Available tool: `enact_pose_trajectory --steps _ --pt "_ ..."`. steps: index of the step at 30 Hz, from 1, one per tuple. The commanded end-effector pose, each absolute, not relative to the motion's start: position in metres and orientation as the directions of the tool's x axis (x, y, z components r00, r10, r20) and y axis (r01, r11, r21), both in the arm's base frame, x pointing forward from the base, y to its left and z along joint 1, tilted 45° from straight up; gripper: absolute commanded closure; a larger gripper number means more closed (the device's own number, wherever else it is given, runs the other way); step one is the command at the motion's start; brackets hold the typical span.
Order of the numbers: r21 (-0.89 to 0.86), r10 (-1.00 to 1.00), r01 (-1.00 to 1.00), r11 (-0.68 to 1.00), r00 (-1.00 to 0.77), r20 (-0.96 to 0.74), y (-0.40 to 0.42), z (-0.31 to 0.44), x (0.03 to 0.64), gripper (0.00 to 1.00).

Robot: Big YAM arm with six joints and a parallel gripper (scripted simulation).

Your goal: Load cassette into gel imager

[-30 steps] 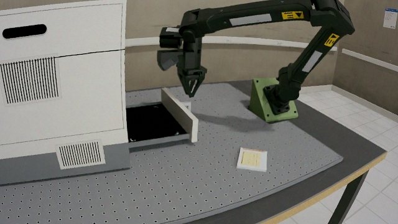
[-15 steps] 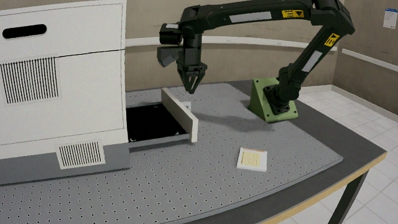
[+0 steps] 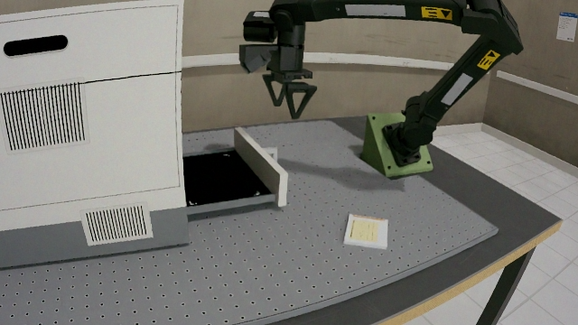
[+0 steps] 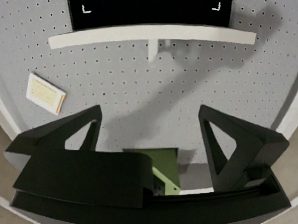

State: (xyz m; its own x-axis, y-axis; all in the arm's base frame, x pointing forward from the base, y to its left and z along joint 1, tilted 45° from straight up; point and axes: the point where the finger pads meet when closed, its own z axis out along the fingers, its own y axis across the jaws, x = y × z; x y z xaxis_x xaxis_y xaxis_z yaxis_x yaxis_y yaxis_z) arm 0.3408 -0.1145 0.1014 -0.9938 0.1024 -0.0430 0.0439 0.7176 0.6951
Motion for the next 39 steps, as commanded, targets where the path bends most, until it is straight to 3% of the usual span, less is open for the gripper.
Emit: enact_pose_trajectory --steps 1,13,39 --pt "0.673 0.09 -0.006 0.739 -0.99 -0.107 -0.138 0.128 0.344 0.0" --pt "0.687 0.084 0.007 0.726 -0.993 -0.078 -0.138 0.131 0.331 0.0" --pt "0.568 -0.216 -0.369 0.736 -0.923 -0.319 -0.019 0.166 0.344 0.0"
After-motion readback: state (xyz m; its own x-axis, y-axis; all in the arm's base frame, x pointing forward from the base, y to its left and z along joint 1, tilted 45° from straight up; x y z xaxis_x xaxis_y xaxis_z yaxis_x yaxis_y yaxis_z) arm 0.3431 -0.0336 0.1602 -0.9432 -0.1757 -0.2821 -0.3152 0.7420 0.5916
